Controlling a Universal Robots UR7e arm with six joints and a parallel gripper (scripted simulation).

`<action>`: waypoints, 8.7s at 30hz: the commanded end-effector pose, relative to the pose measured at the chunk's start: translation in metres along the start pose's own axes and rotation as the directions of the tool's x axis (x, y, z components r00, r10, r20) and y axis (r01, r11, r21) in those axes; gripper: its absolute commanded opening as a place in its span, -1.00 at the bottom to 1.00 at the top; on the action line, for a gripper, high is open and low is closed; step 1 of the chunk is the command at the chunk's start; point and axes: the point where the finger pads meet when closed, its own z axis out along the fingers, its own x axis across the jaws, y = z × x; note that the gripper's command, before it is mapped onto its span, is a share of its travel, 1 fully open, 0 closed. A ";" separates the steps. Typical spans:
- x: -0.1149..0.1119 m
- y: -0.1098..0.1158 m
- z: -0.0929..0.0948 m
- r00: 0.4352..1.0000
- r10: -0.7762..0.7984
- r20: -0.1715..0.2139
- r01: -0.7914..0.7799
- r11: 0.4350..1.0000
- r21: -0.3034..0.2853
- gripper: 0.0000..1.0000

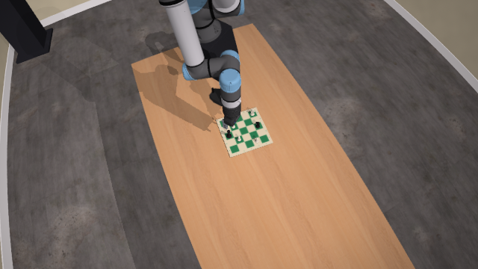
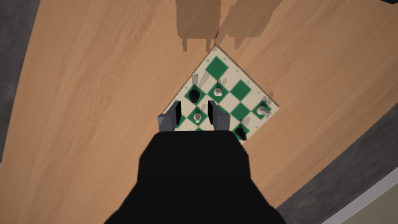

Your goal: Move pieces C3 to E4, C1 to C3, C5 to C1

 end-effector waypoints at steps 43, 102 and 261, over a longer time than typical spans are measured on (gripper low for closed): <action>0.000 0.000 0.008 1.000 0.001 0.001 -0.001 1.000 -0.001 0.58; -0.001 0.000 0.051 1.000 0.001 0.001 -0.001 1.000 -0.001 0.58; -0.001 0.001 0.091 1.000 0.001 0.001 -0.001 1.000 -0.001 -1.00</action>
